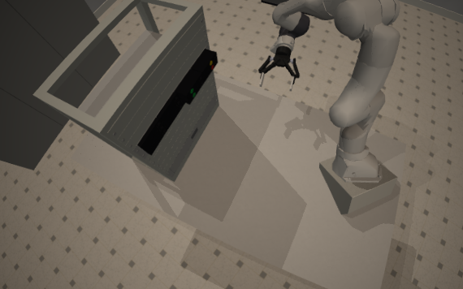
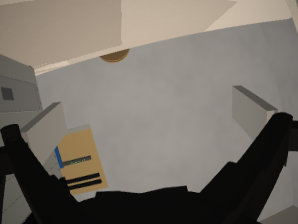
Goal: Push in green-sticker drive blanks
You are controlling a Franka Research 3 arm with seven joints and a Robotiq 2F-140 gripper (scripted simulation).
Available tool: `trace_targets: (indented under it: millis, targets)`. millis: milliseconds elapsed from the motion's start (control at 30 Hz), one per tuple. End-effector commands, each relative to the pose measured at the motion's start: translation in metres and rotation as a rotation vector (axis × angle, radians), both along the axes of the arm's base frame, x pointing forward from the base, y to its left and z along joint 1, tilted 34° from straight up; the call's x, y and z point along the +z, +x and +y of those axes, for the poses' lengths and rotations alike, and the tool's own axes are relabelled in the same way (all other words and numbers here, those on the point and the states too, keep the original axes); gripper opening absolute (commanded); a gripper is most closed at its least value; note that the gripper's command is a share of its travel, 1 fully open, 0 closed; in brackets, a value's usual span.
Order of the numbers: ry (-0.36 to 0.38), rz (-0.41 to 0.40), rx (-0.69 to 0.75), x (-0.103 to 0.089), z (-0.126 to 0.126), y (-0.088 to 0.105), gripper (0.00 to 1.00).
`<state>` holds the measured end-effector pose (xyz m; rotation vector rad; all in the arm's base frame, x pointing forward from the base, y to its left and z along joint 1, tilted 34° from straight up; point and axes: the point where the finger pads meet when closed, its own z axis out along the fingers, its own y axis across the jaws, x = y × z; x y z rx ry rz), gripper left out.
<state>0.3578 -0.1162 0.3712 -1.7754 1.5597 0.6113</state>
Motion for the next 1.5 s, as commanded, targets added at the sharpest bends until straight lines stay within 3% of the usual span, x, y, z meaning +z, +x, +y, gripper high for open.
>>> trace_targets:
  millis: [0,400,633,1467]
  targets:
    - [-0.016,0.028,-0.043,-0.003,0.002,0.010,1.00]
    - [-0.066,0.086,-0.146,-0.015,0.013,0.039,1.00]
    - [-0.108,0.136,-0.254,-0.025,0.024,0.066,1.00]
    - [-0.174,0.223,-0.516,-0.043,0.051,0.121,1.00]
